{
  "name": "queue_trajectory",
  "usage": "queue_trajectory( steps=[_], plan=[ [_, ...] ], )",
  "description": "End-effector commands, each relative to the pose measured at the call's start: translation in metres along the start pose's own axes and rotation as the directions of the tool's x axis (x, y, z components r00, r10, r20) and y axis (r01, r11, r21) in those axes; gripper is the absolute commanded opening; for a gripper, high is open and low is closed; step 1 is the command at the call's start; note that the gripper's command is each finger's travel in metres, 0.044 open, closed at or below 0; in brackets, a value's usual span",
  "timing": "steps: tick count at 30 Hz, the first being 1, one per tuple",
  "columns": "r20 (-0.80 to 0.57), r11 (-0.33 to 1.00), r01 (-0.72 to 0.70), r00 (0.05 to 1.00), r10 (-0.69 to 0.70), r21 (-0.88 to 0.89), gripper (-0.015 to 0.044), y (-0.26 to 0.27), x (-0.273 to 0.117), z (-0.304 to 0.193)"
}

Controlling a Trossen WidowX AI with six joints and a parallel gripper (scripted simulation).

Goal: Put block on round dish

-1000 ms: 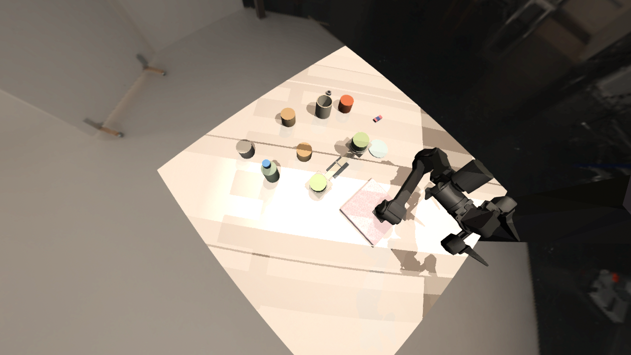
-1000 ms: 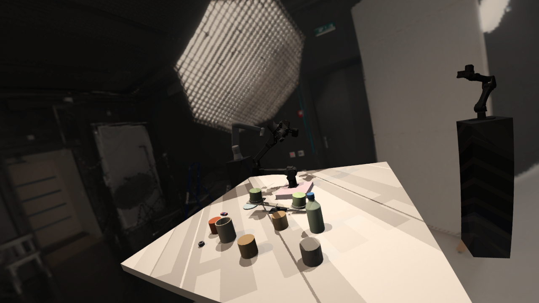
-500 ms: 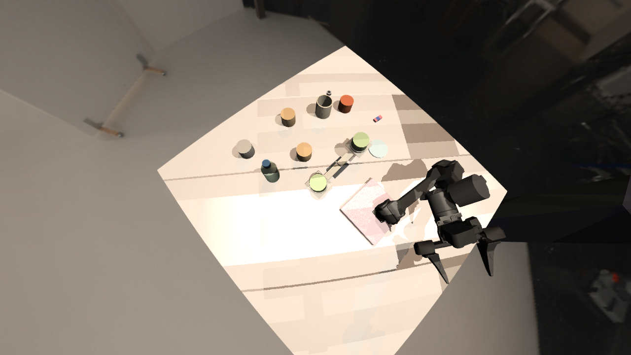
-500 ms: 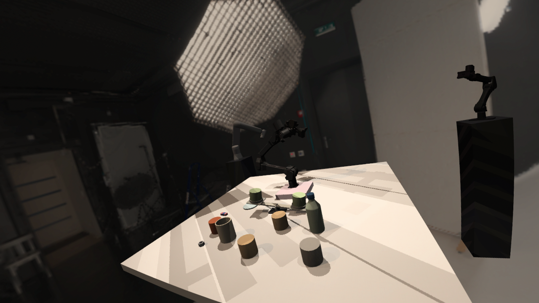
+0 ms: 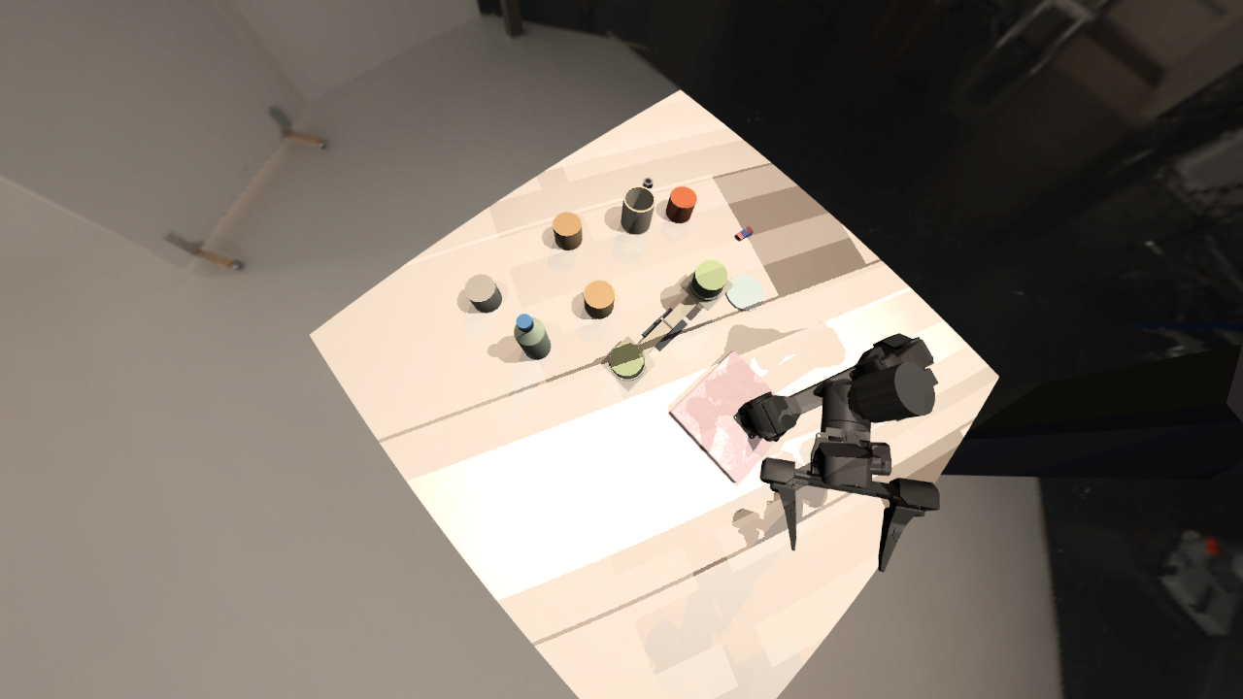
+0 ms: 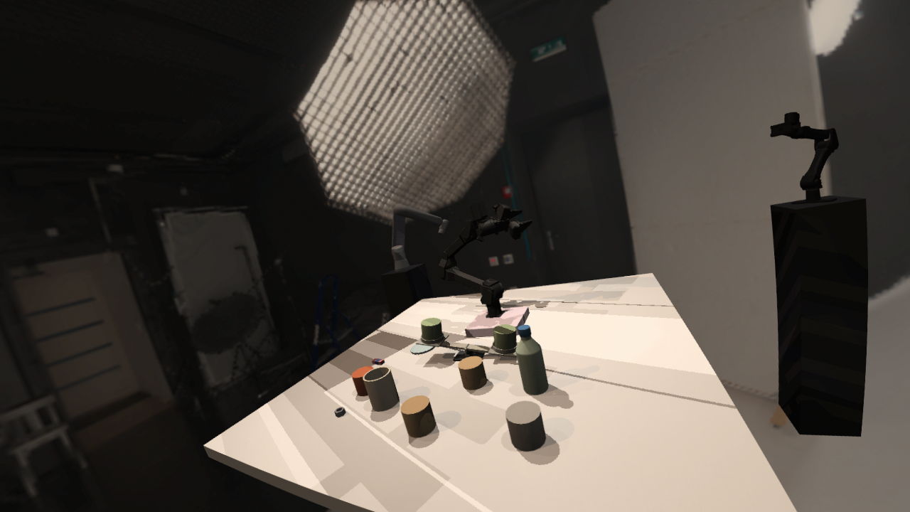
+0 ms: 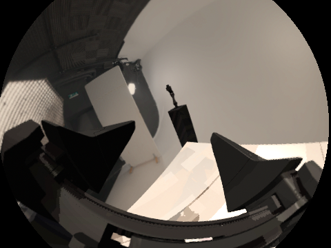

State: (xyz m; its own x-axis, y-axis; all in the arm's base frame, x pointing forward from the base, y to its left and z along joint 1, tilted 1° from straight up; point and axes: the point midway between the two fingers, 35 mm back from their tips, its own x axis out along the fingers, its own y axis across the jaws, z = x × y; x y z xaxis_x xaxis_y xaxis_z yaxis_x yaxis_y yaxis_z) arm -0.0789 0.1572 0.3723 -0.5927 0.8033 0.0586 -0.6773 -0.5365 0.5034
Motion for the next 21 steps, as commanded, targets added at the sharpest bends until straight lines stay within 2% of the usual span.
queue_trajectory(
  steps=[1, 11, 21],
  plan=[
    [0.031, 0.994, 0.107, 0.994, -0.106, -0.006, 0.0440, -0.021, -0.001, 0.005],
    [0.112, 0.904, 0.428, 0.898, -0.425, -0.003, 0.0440, -0.080, -0.022, 0.019],
    [0.154, 0.709, 0.704, 0.697, -0.700, 0.035, 0.0440, -0.131, -0.062, 0.026]
  ],
)
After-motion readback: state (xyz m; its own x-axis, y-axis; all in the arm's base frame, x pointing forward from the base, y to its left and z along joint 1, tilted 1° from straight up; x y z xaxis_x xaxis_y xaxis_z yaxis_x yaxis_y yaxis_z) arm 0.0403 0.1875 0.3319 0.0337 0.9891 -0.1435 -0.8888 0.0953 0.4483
